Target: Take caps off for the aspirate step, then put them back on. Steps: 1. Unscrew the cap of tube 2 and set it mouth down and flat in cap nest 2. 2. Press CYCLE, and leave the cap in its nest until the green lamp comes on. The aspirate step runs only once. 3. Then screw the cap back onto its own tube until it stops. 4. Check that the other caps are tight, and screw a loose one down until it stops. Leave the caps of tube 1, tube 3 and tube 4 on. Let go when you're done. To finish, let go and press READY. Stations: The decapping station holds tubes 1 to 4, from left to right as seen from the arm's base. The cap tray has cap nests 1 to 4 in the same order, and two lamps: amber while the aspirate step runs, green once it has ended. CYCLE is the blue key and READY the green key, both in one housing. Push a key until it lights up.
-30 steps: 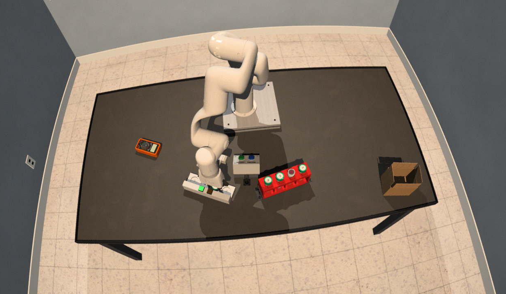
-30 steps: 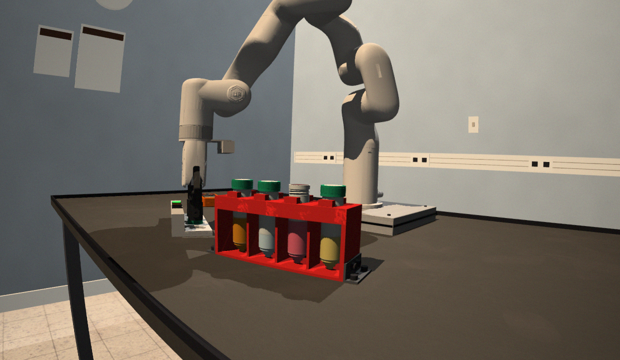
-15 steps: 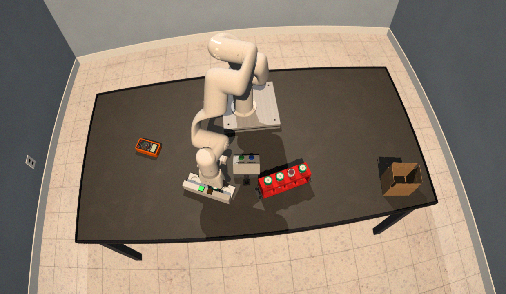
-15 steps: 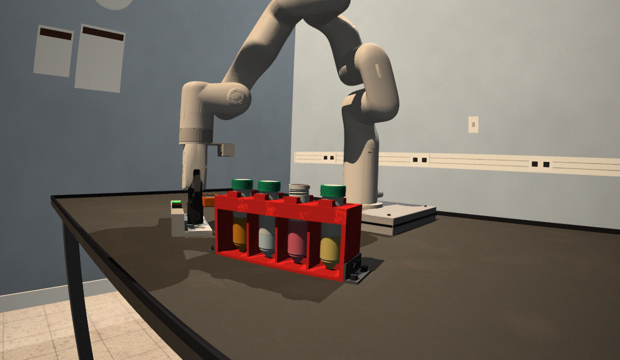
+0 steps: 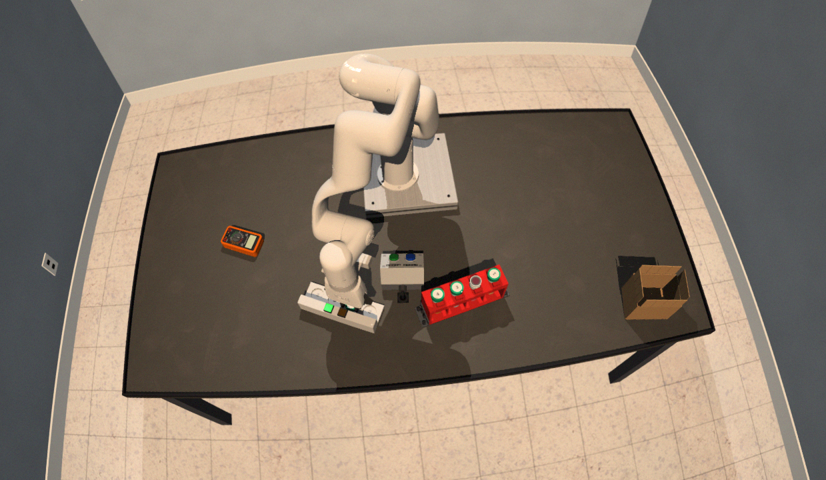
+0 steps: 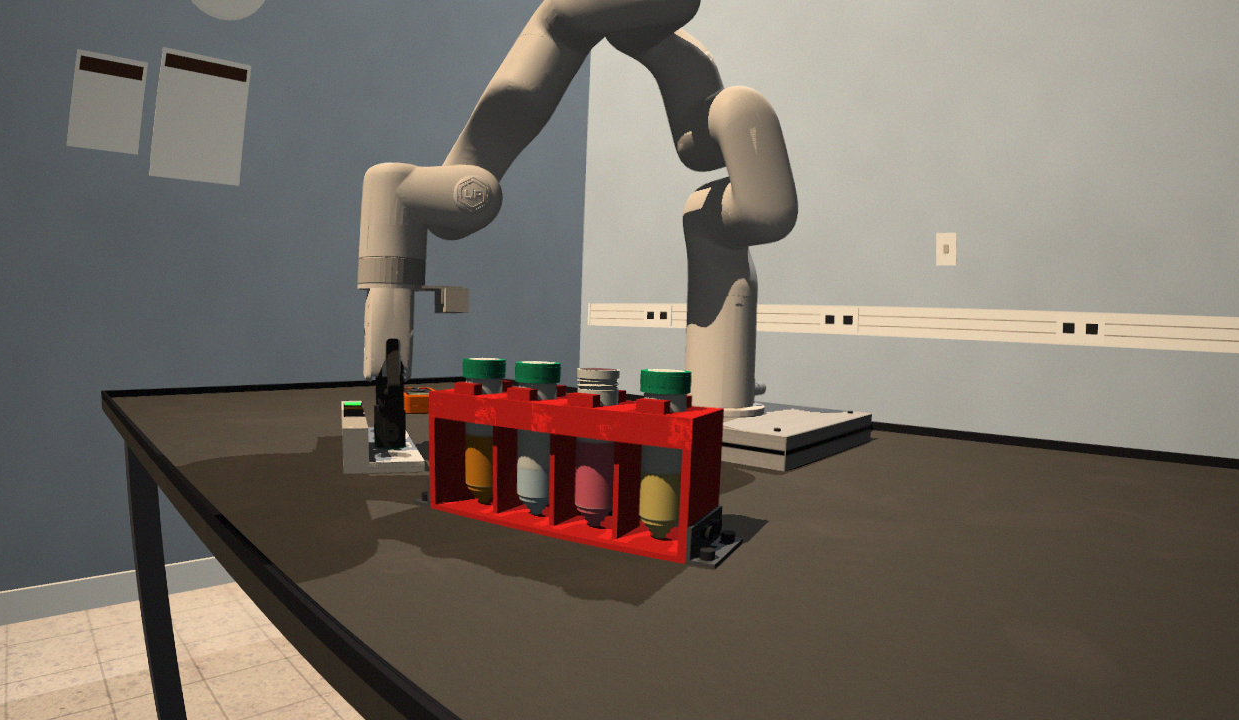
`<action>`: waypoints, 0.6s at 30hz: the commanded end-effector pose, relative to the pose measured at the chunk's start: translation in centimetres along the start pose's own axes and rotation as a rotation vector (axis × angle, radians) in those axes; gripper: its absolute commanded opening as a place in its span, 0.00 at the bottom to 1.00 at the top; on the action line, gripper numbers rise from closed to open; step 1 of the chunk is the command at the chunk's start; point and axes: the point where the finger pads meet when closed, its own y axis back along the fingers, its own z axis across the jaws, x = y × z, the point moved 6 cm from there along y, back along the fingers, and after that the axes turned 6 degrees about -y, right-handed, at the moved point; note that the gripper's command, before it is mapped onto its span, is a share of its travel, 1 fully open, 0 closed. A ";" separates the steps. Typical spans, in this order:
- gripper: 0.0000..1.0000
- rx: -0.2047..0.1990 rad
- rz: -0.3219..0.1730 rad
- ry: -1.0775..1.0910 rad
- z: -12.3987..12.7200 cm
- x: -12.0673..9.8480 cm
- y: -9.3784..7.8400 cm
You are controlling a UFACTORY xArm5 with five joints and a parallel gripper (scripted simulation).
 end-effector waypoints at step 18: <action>0.00 -0.002 -0.003 0.000 0.0 -0.1 7.6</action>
